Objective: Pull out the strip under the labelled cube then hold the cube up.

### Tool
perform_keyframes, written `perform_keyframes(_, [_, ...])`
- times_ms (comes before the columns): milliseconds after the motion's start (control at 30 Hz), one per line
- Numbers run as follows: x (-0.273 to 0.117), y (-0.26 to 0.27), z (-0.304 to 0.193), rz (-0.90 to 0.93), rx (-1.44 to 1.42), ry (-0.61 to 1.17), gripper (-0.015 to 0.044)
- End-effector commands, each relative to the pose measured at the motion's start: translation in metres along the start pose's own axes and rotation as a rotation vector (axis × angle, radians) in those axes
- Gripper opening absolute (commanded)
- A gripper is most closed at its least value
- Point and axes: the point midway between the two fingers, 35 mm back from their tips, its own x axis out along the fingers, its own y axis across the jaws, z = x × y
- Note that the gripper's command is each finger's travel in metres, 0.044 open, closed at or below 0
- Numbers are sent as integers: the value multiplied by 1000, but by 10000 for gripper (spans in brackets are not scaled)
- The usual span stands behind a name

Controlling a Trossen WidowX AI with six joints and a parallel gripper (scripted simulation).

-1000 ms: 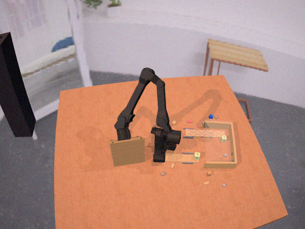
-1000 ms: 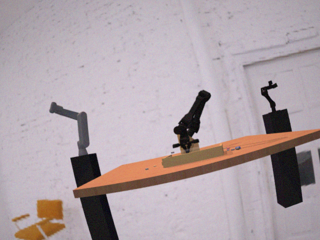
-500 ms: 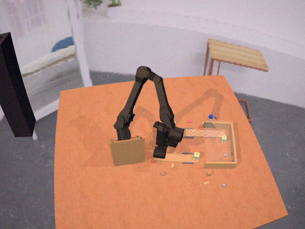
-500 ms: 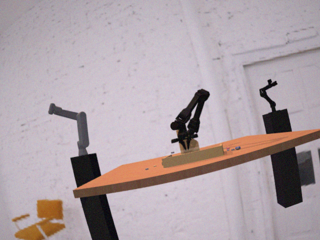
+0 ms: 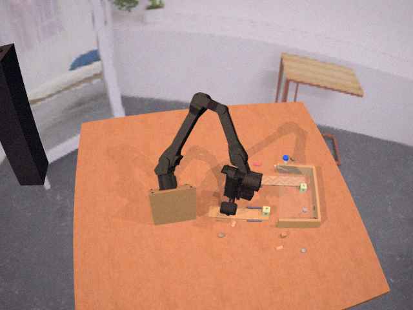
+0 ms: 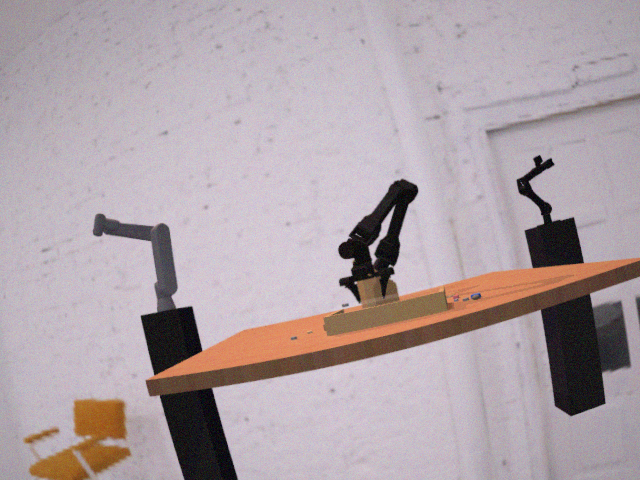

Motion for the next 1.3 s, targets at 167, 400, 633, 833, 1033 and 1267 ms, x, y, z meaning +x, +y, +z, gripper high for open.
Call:
perform_keyframes(167, [-4,4,31,2,-2,-8,440])
perform_keyframes(400, [-6,7,53,2,-3,-10,440])
perform_keyframes(633, [-9,10,76,2,-4,-11,440])
perform_keyframes(833, [-11,13,95,2,-5,-12,440])
perform_keyframes(1033, [-14,16,113,2,-6,-13,440])
perform_keyframes(1267, [-19,21,135,2,-7,-14,440])
